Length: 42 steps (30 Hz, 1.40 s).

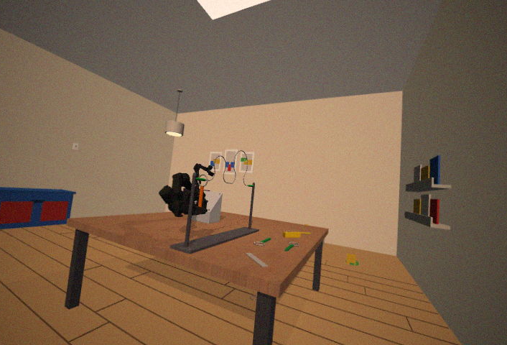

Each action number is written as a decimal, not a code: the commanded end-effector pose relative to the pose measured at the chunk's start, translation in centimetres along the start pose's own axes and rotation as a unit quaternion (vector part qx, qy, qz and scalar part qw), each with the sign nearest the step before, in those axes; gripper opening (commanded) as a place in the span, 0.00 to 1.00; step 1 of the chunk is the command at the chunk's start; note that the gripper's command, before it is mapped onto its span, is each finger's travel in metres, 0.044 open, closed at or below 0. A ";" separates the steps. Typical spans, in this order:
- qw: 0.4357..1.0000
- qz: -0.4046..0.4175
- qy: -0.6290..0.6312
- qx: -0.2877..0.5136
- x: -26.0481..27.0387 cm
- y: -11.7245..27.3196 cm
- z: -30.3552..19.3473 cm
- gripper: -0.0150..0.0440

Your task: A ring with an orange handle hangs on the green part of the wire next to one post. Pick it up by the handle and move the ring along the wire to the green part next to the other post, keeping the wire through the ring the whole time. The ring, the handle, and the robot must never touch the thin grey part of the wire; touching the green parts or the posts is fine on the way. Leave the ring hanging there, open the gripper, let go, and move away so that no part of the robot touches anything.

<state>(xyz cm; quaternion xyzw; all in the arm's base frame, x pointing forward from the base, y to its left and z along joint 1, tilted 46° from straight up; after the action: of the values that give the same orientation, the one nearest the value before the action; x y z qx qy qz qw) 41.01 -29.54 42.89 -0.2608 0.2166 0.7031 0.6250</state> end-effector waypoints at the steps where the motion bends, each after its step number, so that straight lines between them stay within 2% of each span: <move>1: 1.000 -0.003 0.005 0.000 -0.2 0.0 0.3 0.00; 16: 1.000 -0.005 0.005 0.012 0.0 0.3 0.4 0.00; 42: 0.970 -0.032 -0.009 0.239 3.3 5.6 2.9 0.00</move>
<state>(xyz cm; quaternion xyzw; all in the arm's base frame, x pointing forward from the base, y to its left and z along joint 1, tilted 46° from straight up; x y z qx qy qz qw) 35.48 -26.56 42.70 -0.1144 0.3518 0.6214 0.6906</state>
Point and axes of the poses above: the point midway between the two fingers, 35 mm back from their tips, its own y axis back along the fingers, its own x axis across the jaws, z = x × y, the point moved 4 cm from there along y, back along the fingers, and after that the axes turned 8 degrees about -y, right-handed, at the moved point
